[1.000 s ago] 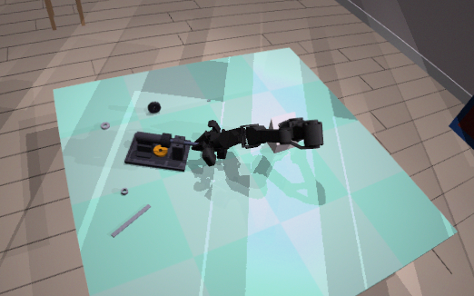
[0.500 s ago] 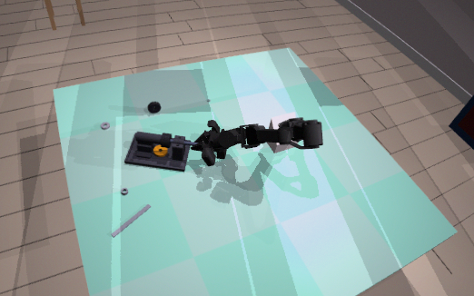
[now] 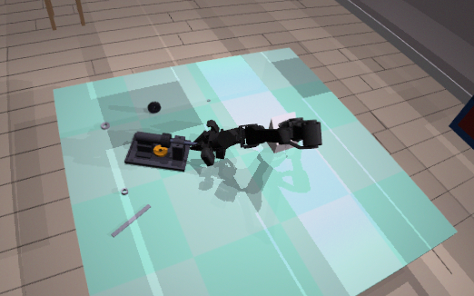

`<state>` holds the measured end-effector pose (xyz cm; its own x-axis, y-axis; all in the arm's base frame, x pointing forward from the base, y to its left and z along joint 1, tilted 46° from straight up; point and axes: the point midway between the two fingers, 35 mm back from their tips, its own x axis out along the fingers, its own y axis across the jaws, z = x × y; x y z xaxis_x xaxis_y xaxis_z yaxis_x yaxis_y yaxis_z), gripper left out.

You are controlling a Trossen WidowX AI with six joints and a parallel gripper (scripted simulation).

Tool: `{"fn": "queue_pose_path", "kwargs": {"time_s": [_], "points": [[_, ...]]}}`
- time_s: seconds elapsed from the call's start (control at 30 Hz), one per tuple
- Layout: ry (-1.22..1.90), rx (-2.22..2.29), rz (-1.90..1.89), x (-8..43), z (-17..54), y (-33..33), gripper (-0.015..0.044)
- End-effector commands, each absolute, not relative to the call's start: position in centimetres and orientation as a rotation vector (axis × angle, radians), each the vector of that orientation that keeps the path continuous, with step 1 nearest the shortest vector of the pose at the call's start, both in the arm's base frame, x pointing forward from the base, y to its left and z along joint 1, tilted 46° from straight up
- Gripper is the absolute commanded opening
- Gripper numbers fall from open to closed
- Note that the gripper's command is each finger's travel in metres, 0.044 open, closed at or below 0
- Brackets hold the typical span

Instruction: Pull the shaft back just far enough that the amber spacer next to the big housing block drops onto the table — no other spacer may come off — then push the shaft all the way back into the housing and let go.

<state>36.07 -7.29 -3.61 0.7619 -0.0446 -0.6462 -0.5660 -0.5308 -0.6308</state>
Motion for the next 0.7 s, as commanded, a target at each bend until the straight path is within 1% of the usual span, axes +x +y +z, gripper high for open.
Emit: {"fn": "queue_pose_path", "kwargs": {"time_s": [0.0, 0.67], "points": [[0.458, -2.049, 0.717, 36.37, -3.53, -7.46, 0.0000], [0.458, -2.050, 0.716, 36.81, -3.70, -7.72, 0.0000]]}}
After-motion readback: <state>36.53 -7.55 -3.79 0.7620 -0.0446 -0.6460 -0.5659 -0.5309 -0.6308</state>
